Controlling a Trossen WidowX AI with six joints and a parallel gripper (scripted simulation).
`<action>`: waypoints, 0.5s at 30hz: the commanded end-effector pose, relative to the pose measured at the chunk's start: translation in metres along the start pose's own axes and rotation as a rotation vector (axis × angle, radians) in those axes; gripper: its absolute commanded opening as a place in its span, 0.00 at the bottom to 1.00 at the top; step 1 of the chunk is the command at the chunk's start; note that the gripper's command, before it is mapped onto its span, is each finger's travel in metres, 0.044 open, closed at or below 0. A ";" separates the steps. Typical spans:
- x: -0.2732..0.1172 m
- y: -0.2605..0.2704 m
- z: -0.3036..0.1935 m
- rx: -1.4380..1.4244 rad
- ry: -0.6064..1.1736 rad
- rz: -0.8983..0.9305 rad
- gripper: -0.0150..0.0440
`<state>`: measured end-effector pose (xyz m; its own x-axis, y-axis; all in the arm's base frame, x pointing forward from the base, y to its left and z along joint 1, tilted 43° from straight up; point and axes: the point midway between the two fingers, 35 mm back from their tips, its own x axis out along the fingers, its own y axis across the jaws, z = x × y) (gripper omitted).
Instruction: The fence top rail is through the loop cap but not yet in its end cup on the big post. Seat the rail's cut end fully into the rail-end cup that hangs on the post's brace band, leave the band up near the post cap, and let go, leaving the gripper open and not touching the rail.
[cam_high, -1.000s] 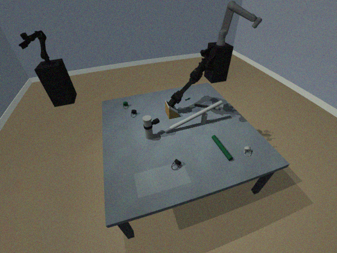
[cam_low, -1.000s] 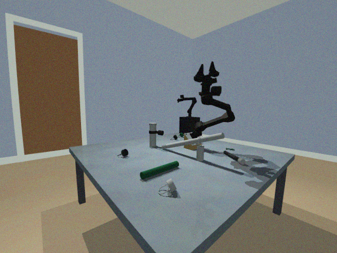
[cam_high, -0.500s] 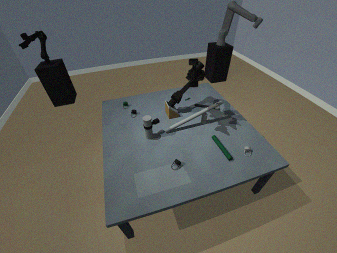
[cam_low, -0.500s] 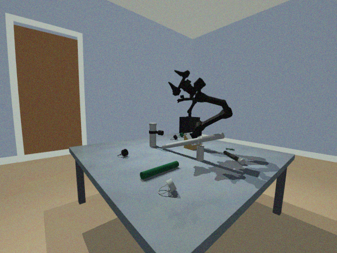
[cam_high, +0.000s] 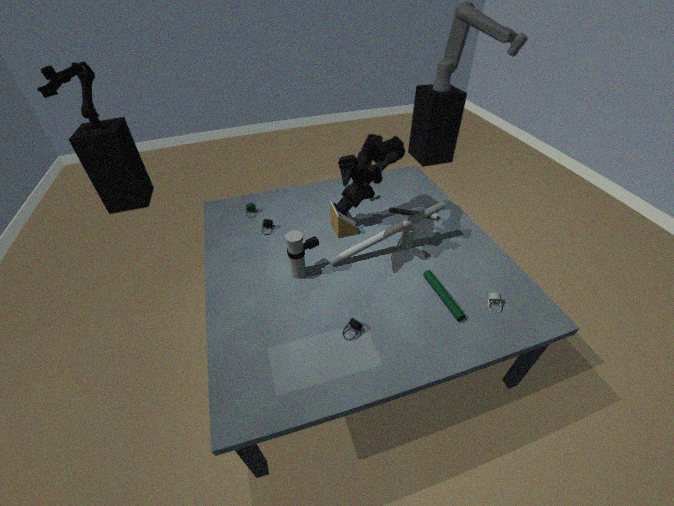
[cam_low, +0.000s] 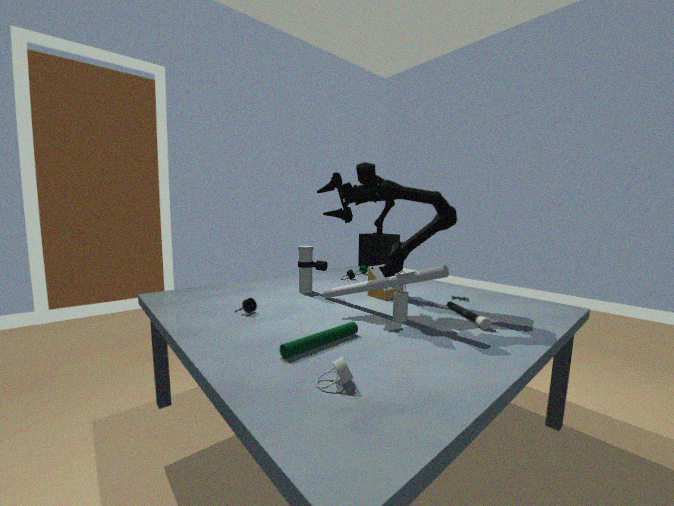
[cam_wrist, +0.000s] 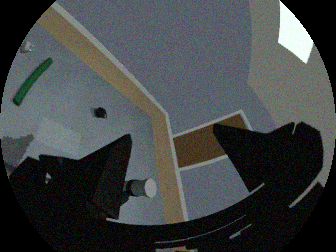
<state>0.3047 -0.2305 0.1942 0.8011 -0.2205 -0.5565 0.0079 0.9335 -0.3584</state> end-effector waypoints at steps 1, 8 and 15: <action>-0.003 0.062 -0.056 0.279 0.203 0.390 1.00; -0.040 0.120 -0.073 0.685 0.370 0.773 1.00; -0.046 0.126 -0.072 0.751 0.390 0.822 1.00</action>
<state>0.2434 -0.1501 0.1125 0.5430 0.3693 -0.7541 -0.0519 0.9111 0.4088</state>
